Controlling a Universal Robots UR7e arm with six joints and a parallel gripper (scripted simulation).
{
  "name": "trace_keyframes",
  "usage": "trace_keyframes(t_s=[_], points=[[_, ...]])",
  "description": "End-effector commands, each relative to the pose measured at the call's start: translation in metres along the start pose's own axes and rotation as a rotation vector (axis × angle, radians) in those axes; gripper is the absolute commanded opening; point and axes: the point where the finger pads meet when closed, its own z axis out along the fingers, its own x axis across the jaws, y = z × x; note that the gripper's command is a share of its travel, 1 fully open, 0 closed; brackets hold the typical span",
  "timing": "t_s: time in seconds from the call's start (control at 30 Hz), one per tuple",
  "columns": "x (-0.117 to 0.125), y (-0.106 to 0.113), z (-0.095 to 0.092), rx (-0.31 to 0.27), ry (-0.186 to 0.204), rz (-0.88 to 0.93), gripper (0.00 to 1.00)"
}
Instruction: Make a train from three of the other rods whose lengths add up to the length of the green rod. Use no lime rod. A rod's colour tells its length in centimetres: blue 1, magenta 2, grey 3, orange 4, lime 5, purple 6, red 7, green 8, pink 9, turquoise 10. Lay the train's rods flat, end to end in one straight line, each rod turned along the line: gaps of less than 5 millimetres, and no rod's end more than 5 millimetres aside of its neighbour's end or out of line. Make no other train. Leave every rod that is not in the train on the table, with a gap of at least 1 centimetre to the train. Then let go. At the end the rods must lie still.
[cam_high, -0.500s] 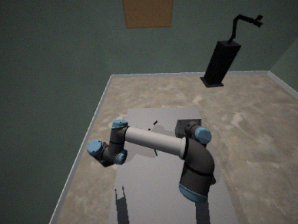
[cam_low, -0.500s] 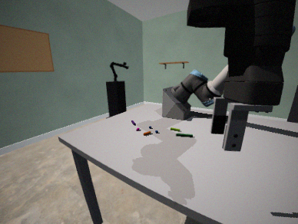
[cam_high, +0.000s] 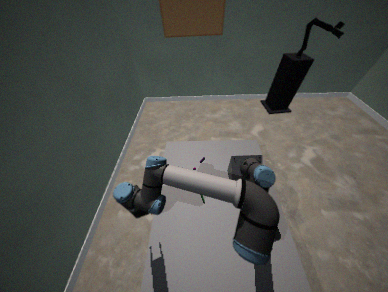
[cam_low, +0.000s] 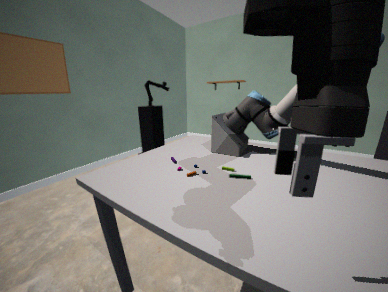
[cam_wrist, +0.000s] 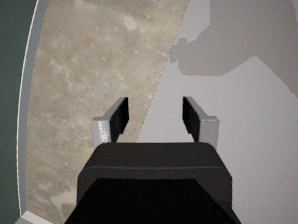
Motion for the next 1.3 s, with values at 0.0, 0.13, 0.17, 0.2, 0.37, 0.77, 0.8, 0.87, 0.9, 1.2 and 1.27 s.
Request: trace_keyframes(t_s=[0.0, 0.13, 0.17, 0.2, 0.37, 0.77, 0.8, 0.87, 0.9, 1.2, 1.27], points=[[0.000, 0.000, -0.001, 0.001, -0.001, 0.000, 1.00], [0.000, 0.000, -0.001, 0.001, -0.001, 0.000, 1.00], [0.000, -0.001, -0.001, 0.001, -0.001, 0.000, 1.00], [0.001, -0.001, -0.001, 0.001, -0.001, 0.001, 1.00], [0.008, -0.009, 0.000, 0.004, 0.000, 0.009, 1.00], [0.053, -0.053, 0.006, 0.018, 0.006, 0.059, 1.00], [0.061, -0.059, 0.007, 0.019, 0.007, 0.067, 1.00], [0.077, -0.071, 0.009, 0.023, 0.009, 0.083, 1.00], [0.085, -0.077, 0.011, 0.025, 0.011, 0.092, 1.00], [0.149, -0.114, 0.022, 0.033, 0.019, 0.151, 1.00], [0.172, -0.124, 0.027, 0.035, 0.022, 0.172, 1.00]])
